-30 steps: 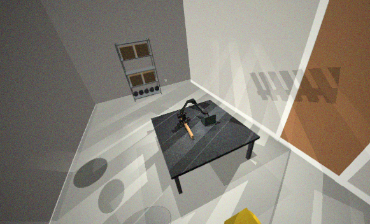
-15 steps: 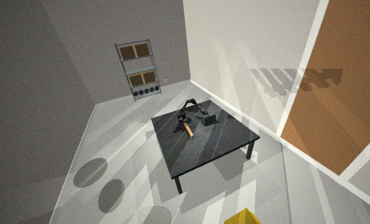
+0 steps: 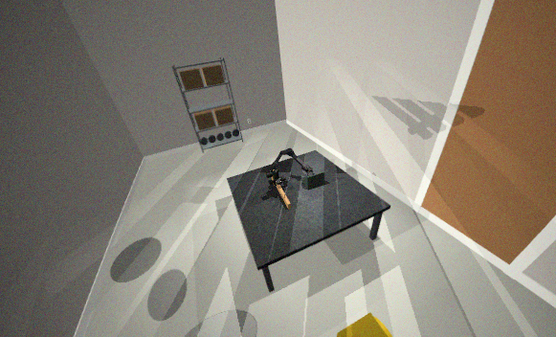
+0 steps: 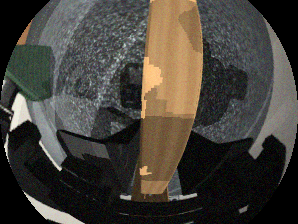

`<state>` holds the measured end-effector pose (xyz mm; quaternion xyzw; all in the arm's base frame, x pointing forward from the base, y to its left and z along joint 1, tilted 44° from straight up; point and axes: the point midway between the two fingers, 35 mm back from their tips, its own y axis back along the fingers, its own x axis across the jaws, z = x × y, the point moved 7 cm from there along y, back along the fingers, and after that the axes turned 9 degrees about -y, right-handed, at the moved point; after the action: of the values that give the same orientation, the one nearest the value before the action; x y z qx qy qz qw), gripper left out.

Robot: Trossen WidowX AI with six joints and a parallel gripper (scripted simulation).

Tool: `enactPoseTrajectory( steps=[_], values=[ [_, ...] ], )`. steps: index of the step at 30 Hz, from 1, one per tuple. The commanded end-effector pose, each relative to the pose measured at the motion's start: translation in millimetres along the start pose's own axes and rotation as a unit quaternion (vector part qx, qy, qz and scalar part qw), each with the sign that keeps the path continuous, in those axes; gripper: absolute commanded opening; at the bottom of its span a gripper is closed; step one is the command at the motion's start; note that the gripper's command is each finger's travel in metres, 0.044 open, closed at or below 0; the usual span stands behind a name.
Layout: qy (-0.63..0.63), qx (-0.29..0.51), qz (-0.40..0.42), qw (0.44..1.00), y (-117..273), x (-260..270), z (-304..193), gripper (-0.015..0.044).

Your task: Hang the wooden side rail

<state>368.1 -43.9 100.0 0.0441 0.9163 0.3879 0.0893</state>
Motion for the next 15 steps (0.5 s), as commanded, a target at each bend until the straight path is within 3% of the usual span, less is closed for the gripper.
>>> enactPoseTrajectory(
  steps=[1,15],
  values=[
    [0.000,0.001,-0.005,1.000,3.2,-0.8,-1.4,0.0000],
    [0.000,0.001,-0.005,1.000,2.0,-0.7,-3.0,0.0000]
  ],
)
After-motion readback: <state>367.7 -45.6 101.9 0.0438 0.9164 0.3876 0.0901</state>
